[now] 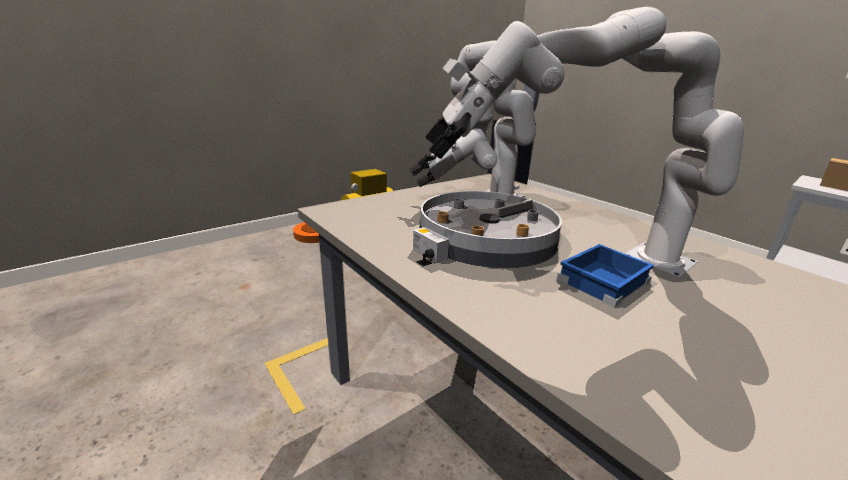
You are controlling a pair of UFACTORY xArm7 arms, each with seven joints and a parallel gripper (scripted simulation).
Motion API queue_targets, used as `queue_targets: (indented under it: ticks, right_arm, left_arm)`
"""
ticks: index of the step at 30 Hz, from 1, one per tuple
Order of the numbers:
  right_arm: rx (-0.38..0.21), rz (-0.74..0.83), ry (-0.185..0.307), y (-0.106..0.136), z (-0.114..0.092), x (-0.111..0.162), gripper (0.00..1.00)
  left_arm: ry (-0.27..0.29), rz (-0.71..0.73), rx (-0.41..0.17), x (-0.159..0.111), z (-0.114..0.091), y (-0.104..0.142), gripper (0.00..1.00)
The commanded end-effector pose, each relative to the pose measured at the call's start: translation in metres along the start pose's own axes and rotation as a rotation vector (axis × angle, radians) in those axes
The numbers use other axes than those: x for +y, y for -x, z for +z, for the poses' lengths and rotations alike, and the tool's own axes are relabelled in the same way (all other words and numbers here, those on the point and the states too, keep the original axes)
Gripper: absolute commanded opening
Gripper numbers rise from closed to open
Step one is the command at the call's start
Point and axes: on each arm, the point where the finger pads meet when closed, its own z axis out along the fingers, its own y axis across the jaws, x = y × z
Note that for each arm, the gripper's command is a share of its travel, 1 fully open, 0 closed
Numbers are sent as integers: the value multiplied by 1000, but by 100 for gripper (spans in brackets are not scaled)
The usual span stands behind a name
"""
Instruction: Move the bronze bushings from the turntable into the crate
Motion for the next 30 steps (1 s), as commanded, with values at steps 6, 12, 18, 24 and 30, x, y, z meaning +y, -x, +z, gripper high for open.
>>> queue_targets:
  ticks: [6, 12, 18, 24, 30]
  right_arm:
    - [1, 1, -2, 0, 0, -1, 100]
    - [1, 1, -2, 0, 0, -1, 100]
    - [2, 1, -2, -1, 0, -1, 100]
    - [18, 16, 13, -9, 2, 5, 100]
    - [90, 79, 77, -45, 8, 31, 100]
  left_arm:
    - [0, 1, 5, 0, -2, -2, 100]
    - [0, 1, 5, 0, -2, -2, 100]
    - [3, 6, 0, 4, -1, -1, 100]
    - [120, 309, -226, 93, 3, 56, 100]
    - [159, 417, -305, 158, 3, 101, 100]
